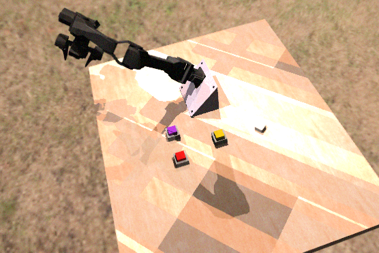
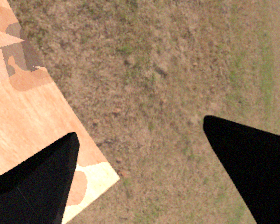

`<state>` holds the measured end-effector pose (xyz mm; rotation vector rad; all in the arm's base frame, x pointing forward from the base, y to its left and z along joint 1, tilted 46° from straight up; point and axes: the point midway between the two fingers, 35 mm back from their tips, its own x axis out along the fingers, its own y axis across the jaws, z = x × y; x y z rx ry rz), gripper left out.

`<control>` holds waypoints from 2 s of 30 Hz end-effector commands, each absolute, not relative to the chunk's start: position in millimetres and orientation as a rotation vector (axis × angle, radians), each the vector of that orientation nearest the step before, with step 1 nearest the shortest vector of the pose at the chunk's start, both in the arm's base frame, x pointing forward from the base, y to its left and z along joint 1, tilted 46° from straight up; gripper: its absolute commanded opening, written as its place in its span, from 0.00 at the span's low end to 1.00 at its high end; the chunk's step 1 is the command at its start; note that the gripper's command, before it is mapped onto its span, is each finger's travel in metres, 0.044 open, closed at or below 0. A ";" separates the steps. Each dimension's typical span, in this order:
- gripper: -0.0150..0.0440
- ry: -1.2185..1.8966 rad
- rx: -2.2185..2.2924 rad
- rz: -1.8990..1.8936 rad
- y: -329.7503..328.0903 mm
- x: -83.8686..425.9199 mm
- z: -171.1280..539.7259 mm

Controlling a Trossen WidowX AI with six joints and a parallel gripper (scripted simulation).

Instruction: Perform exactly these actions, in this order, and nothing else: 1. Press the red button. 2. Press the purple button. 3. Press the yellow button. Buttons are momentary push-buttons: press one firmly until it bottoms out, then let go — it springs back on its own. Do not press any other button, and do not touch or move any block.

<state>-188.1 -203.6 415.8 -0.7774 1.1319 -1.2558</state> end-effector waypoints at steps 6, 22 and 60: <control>0.93 1.046 -0.676 -1.211 -230.0 -171.7 402.7; 0.93 0.872 -0.163 -0.902 -322.6 -21.8 329.0; 0.93 1.476 -0.384 -0.701 -113.8 285.7 183.4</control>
